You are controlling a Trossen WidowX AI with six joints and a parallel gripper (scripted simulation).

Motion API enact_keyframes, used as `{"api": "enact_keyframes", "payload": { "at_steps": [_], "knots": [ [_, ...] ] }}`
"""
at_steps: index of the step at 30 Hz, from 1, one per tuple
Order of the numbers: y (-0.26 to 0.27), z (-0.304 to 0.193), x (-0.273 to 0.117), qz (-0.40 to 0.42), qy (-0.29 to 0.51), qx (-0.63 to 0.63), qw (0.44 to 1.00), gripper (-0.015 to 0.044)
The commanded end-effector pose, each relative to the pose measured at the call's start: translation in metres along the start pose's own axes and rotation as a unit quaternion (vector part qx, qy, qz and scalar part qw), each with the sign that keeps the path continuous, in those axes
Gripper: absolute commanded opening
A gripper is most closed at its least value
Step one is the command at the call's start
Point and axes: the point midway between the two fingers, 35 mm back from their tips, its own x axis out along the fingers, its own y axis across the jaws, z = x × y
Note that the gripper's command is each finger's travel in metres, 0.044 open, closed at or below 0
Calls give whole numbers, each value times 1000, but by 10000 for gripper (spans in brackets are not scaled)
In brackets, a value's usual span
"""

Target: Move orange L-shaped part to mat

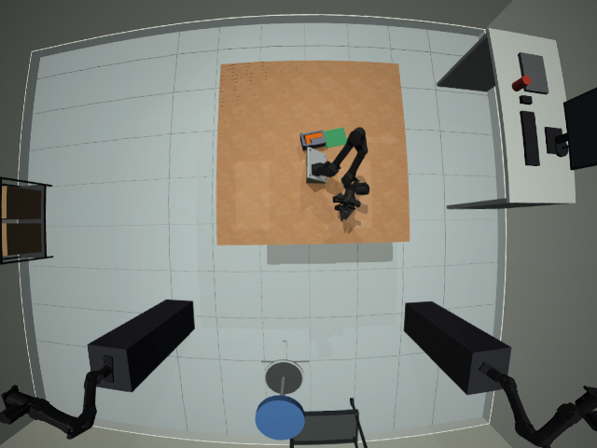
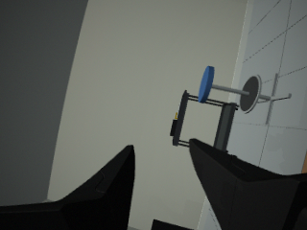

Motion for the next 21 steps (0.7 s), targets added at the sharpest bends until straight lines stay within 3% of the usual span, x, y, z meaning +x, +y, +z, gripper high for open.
{"api": "enact_keyframes", "payload": {
  "at_steps": [1, 13, 21],
  "knots": [
    [-17, -51, -21, -49, 91, -66, 992, 180],
    [-54, -168, -146, -123, 380, -242, 884, 180],
    [-58, -201, -290, -138, 596, -300, 732, 180]
  ]
}}
